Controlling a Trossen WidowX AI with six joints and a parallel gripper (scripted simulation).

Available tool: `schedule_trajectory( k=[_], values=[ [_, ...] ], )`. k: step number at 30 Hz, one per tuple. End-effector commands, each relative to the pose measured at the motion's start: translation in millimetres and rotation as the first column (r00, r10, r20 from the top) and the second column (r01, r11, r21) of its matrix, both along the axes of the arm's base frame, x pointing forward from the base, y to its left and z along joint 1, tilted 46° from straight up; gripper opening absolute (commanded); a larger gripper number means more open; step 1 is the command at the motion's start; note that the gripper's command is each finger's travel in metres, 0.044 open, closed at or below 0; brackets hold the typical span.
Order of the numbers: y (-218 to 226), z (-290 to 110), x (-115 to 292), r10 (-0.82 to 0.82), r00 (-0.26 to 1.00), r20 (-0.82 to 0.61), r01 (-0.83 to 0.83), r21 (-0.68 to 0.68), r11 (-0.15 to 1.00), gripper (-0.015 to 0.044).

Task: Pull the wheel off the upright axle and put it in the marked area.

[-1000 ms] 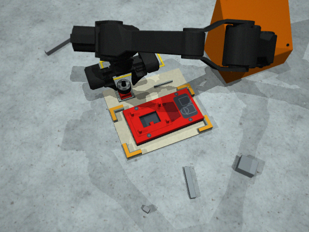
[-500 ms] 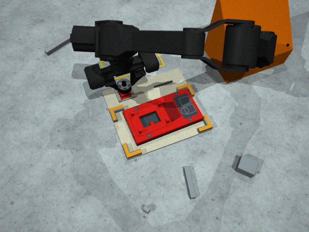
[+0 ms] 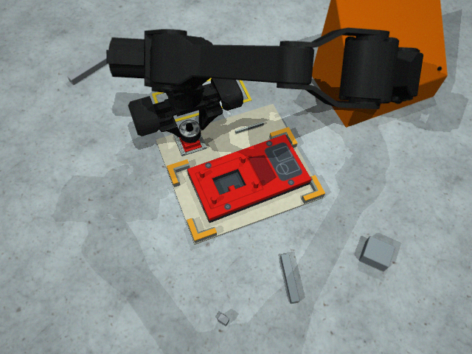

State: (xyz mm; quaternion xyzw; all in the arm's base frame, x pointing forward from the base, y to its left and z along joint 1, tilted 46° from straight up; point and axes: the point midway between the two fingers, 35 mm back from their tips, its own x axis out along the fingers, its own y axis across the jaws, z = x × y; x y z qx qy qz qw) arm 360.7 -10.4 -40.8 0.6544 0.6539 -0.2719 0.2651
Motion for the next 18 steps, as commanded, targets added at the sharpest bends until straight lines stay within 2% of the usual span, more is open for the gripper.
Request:
schedule_trajectory(
  k=[1,18],
  values=[
    [-3.2,2.0,-0.7,-0.002,1.0,0.0,0.002,-0.001,1.0,0.0],
    [-7.3,5.8,-0.7,-0.004,1.0,0.001,0.004,-0.001,1.0,0.0]
  ],
)
